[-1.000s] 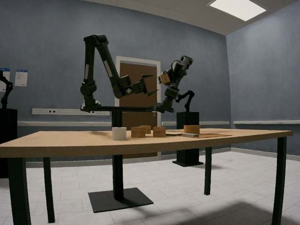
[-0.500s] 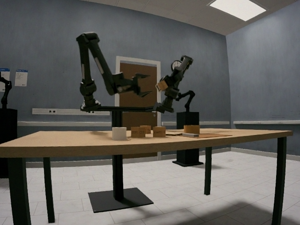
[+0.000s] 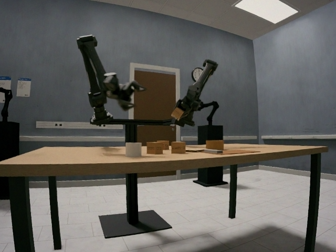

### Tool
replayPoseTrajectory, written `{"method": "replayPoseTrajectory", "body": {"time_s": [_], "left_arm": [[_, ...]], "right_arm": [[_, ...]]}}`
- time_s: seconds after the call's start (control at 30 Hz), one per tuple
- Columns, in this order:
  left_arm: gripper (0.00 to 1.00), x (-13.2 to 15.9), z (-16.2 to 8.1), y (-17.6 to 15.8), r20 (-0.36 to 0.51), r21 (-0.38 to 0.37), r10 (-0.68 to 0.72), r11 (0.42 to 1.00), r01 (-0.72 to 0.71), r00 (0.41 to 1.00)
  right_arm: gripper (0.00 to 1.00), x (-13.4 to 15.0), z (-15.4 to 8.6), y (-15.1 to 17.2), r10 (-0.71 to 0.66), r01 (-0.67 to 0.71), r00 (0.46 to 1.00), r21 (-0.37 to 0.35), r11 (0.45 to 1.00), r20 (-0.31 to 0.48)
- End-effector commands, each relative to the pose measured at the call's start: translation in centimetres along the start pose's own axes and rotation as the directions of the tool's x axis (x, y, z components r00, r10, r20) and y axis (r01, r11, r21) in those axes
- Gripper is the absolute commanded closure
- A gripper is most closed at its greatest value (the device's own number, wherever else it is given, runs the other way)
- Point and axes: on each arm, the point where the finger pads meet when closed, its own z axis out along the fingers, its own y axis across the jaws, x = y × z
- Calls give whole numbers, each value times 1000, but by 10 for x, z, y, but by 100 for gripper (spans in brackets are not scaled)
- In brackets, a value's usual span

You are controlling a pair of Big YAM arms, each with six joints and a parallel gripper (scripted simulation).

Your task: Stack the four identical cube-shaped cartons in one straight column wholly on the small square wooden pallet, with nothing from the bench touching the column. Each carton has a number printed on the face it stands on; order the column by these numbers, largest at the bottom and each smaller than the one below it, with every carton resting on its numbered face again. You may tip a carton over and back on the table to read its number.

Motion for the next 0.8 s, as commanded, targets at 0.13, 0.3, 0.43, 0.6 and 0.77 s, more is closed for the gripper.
{"method": "replayPoseTrajectory", "body": {"time_s": [0.13,0.3,0.43,0.6,0.77], "left_arm": [[50,45,19,4,-64,-53,243,968,-247,968],[50,70,27,11,-112,-92,321,939,-331,941],[50,94,34,19,-160,-127,384,905,-405,909],[50,111,50,23,-198,-166,459,855,-491,866],[50,122,60,26,-221,-188,494,824,-534,841]], "right_arm": [[0,-76,-37,-50,-325,323,945,204,924,-27],[0,-105,-74,-83,-433,442,896,323,837,-103],[0,-131,-118,-112,-496,532,844,421,734,-202],[0,-154,-176,-138,-529,625,778,500,599,-339],[0,-162,-204,-146,-518,647,760,530,548,-393]]}}
